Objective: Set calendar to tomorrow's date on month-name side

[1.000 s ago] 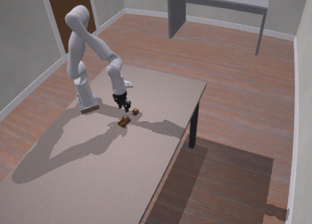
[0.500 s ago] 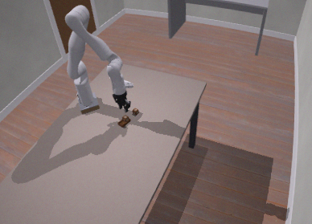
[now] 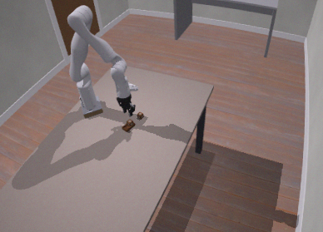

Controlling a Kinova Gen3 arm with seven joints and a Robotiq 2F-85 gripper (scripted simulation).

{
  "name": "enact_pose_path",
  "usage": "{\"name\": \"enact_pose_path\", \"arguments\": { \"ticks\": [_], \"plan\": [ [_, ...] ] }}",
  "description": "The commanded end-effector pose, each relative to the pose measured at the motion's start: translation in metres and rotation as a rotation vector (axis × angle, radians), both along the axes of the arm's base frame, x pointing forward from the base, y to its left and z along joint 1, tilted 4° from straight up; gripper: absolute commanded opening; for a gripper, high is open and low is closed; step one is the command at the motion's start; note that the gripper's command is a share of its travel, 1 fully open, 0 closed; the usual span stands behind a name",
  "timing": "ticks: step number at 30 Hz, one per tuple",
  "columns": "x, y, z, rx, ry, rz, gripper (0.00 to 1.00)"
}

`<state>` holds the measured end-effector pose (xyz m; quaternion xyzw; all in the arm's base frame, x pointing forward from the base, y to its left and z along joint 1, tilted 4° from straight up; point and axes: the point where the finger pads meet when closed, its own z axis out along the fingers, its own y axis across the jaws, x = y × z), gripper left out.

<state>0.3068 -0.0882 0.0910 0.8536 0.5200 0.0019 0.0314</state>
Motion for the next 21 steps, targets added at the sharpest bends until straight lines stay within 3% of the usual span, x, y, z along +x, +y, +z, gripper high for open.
{"name": "enact_pose_path", "arguments": {
  "ticks": [1, 21],
  "plan": [
    [0.000, 0.000, 0.000, 0.000, -0.001, 0.000, 0.46],
    [0.001, -0.001, -0.015, 0.000, -0.001, 0.000, 0.46]
  ]
}}
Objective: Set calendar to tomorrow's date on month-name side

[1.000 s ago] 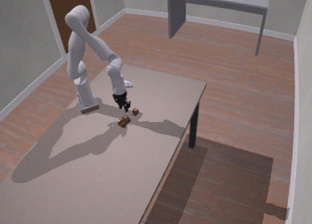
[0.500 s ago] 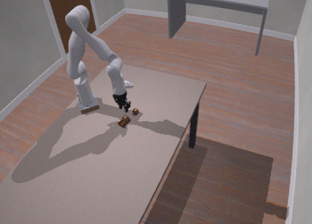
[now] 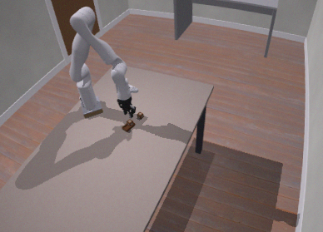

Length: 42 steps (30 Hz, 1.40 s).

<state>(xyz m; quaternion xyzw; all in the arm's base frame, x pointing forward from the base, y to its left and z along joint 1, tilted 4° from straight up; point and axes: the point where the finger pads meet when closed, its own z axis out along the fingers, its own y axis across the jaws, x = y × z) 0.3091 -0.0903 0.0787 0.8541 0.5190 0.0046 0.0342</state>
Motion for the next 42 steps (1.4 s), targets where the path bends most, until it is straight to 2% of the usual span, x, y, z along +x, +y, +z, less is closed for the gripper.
{"name": "enact_pose_path", "arguments": {
  "ticks": [1, 16, 30, 42],
  "plan": [
    [-0.001, 0.001, -0.003, 0.002, 0.007, 0.002, 0.46],
    [-0.001, 0.000, -0.026, 0.002, 0.007, 0.002, 0.46],
    [0.000, -0.001, -0.037, 0.002, 0.007, 0.002, 0.46],
    [0.000, -0.001, -0.039, 0.002, 0.007, 0.002, 0.46]
  ]
}}
